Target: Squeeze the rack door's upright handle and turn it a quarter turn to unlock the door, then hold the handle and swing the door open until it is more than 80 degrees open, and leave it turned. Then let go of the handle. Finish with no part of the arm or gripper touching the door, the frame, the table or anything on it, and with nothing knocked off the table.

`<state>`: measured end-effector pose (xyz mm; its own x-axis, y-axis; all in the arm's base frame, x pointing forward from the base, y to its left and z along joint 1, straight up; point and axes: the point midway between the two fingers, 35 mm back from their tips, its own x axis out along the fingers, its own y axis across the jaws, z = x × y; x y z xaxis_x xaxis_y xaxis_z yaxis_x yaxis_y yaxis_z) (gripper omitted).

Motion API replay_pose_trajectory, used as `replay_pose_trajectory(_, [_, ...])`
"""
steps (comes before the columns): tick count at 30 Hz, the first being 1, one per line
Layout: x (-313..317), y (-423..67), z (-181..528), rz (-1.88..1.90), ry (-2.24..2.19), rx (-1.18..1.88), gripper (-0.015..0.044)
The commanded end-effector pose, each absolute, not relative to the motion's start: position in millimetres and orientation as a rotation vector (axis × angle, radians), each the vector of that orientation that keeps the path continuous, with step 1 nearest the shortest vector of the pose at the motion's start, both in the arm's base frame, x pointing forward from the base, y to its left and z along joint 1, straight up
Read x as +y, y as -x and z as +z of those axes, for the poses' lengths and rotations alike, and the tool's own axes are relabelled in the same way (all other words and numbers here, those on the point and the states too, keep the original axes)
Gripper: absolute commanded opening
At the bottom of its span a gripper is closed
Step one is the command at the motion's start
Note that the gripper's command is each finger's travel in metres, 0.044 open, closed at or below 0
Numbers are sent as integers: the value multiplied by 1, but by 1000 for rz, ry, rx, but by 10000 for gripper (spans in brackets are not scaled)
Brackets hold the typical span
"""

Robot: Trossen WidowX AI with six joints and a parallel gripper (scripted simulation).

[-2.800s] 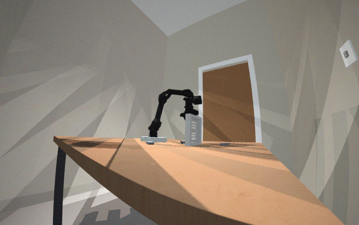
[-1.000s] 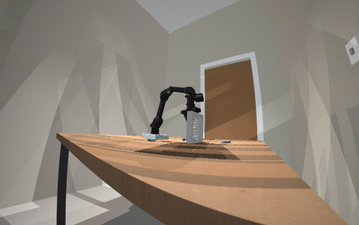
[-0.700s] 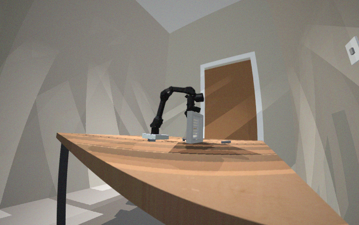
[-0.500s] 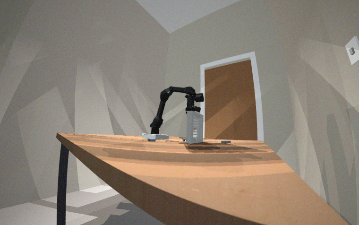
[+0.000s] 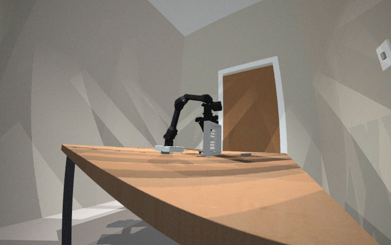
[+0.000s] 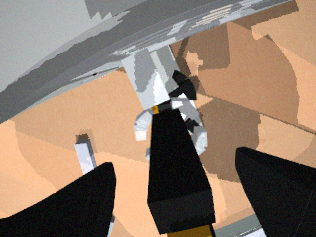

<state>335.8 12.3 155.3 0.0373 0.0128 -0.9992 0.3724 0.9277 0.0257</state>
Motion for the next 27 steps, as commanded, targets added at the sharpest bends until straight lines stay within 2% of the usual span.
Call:
replay_pose_trajectory(1, [12, -336, 155, -412, -443, 1492, 286])
replay_pose_trajectory(27, [12, -336, 155, -1343, -1405, 1073, 286])
